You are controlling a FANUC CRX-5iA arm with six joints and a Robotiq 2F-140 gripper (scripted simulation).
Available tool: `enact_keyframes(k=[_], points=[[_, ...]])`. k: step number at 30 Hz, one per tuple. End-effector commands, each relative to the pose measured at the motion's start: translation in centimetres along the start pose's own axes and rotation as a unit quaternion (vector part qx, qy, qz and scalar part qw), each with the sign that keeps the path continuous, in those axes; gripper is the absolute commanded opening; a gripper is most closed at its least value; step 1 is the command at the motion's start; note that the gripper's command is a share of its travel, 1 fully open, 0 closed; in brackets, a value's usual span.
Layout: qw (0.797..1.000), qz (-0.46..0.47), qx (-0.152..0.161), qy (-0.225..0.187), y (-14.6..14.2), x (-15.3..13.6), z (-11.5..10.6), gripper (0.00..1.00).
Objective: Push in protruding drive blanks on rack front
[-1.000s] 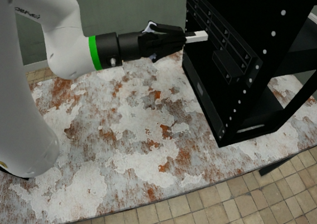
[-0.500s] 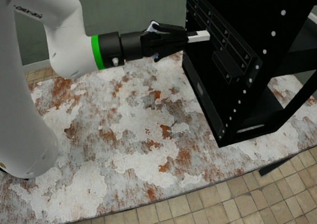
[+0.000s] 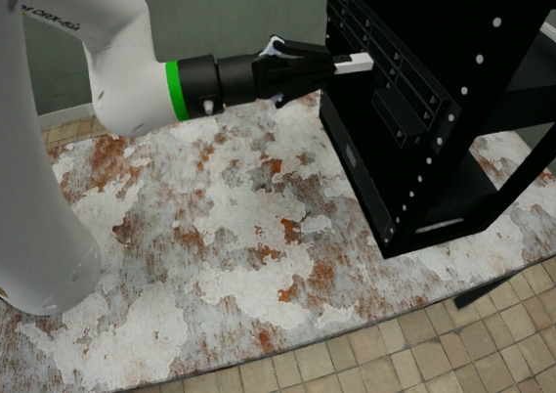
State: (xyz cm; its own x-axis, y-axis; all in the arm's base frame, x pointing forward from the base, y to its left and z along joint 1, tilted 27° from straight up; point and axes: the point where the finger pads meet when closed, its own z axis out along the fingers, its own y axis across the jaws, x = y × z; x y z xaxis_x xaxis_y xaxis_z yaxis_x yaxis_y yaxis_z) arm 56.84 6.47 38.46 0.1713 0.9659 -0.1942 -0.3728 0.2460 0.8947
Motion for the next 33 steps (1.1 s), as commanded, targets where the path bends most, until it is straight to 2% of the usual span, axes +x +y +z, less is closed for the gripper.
enact_keyframes(k=[1, 10, 33], points=[[1.0, 0.0, -0.001, 0.0, 0.1, 0.0, 0.0, 0.1], [1.0, 0.0, -0.001, 0.0, 0.1, 0.0, 1.0, 0.1], [1.0, 0.0, -0.001, 0.0, 0.1, 0.0, 1.3, 0.1]])
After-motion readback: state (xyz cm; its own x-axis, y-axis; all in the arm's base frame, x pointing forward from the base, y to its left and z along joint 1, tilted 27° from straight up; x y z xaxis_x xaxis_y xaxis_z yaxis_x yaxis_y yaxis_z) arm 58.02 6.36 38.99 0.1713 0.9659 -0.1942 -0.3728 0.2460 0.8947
